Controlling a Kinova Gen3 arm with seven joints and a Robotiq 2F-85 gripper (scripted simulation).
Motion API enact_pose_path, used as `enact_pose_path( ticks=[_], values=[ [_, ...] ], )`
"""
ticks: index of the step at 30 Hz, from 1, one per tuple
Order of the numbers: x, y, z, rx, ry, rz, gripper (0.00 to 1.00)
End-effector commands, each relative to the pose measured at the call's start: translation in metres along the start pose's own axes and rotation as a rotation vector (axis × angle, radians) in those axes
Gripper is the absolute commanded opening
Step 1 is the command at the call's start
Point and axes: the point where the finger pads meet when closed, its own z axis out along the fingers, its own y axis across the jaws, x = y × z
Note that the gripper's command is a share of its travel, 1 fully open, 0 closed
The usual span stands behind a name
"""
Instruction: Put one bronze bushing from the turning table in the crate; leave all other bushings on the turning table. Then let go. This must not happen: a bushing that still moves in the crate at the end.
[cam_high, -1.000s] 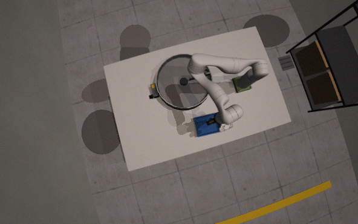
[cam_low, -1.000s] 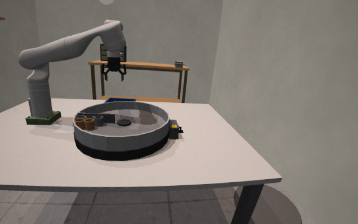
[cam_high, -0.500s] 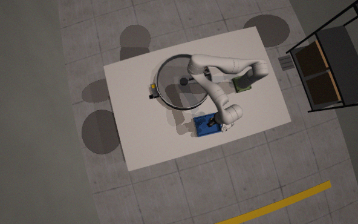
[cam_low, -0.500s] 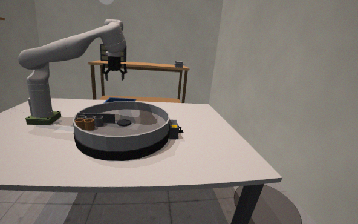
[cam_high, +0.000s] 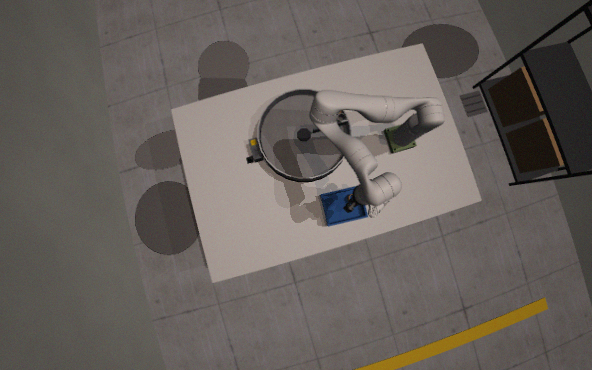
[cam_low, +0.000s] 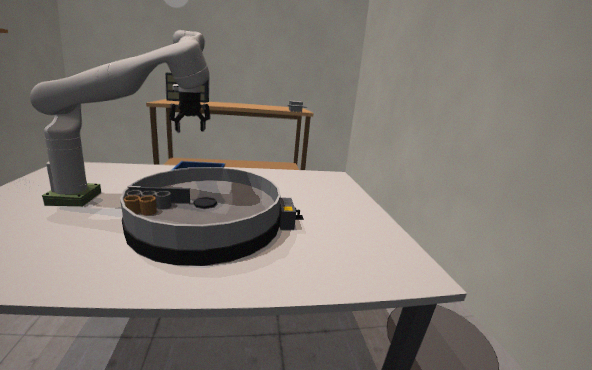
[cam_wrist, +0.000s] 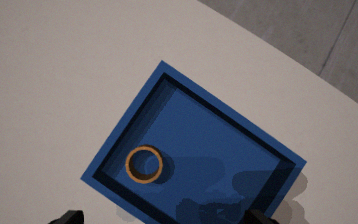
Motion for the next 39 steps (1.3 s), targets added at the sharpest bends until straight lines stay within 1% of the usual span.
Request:
enact_pose_path(
  ticks=[1, 11, 16, 28, 33, 39],
  values=[
    [0.0000, 0.0026, -0.0010, 0.002, 0.003, -0.064, 1.00],
    [0.0000, 0.0026, -0.0010, 0.002, 0.003, -0.064, 1.00],
    [-0.0024, 0.0053, -0.0054, 0.002, 0.002, -0.292, 1.00],
    [-0.0024, 0.0053, -0.0054, 0.002, 0.002, -0.292, 1.00],
    [-0.0049, 0.0079, -0.0098, 0.002, 0.001, -0.519, 1.00],
    [-0.0049, 0.0079, -0.0098, 0.002, 0.001, -0.519, 1.00]
  ],
)
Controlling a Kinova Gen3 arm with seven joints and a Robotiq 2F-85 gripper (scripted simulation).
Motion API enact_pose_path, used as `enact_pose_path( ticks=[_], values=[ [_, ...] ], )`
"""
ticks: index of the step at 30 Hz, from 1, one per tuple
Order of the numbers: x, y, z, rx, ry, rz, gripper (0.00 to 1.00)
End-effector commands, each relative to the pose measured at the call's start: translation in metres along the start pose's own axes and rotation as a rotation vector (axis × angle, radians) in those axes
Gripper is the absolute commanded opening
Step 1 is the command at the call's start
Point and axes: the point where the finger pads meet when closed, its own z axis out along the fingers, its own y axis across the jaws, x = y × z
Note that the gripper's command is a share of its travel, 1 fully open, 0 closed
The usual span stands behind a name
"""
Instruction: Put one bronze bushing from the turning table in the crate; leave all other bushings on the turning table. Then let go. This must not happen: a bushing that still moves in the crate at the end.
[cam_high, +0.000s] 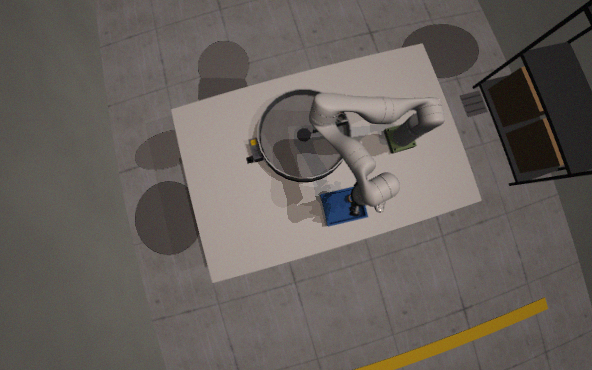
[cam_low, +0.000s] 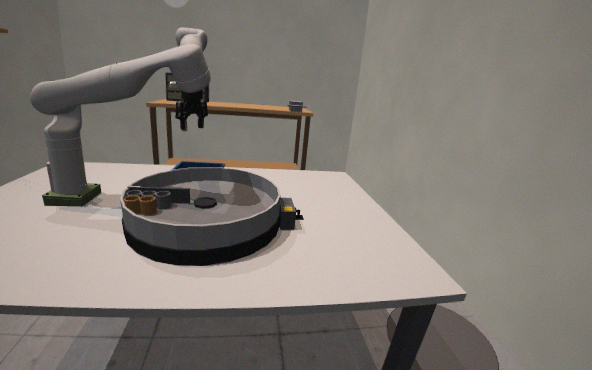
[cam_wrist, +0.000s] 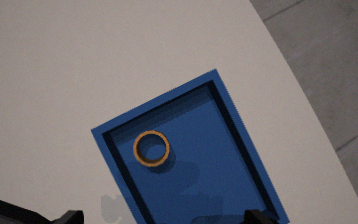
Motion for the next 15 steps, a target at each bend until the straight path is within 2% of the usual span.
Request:
enact_pose_path(
  ticks=[1, 6, 11, 15],
  values=[
    [-0.0007, 0.0014, -0.0004, -0.001, -0.001, -0.010, 1.00],
    [-0.0007, 0.0014, -0.0004, -0.001, -0.001, -0.010, 1.00],
    [-0.0041, 0.0024, -0.0048, 0.000, -0.001, -0.238, 1.00],
    [-0.0041, 0.0024, -0.0048, 0.000, -0.001, -0.238, 1.00]
  ],
)
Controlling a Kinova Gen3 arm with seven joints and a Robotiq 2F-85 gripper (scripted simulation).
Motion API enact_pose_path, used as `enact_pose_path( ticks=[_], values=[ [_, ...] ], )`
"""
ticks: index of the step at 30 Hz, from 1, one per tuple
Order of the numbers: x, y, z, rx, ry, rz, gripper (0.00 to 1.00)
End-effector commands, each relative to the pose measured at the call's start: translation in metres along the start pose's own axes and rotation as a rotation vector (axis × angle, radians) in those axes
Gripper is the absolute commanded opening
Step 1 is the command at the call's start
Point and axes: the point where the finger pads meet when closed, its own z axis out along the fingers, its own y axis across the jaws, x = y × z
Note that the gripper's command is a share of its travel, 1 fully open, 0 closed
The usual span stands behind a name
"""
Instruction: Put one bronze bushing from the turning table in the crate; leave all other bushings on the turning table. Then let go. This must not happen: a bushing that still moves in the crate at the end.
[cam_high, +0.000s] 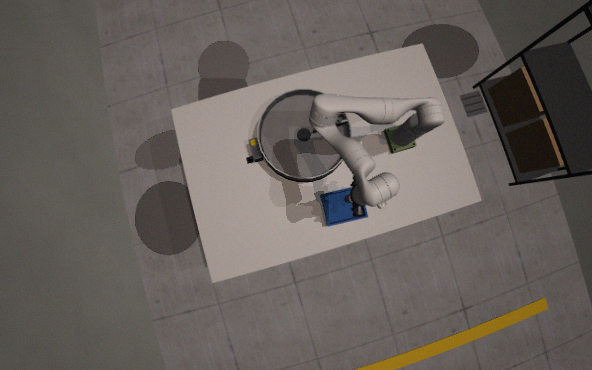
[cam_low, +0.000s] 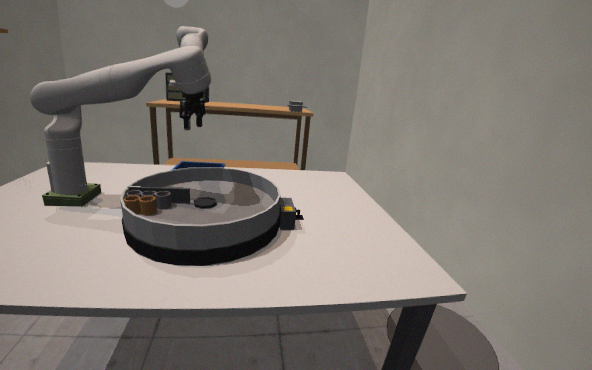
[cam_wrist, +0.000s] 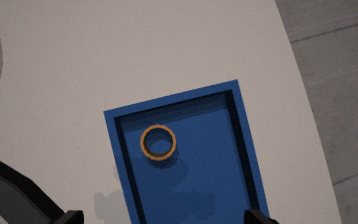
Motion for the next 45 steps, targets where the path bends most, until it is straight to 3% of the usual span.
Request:
enact_pose_path(
  ticks=[1, 8, 13, 45],
  values=[
    [-0.0012, 0.0014, -0.0005, -0.001, 0.000, -0.017, 1.00],
    [-0.0012, 0.0014, -0.0005, -0.001, 0.000, -0.017, 1.00],
    [-0.0047, 0.0016, -0.0050, 0.000, -0.001, -0.245, 1.00],
    [-0.0086, 0.0083, -0.0033, 0.000, 0.001, -0.294, 1.00]
  ],
)
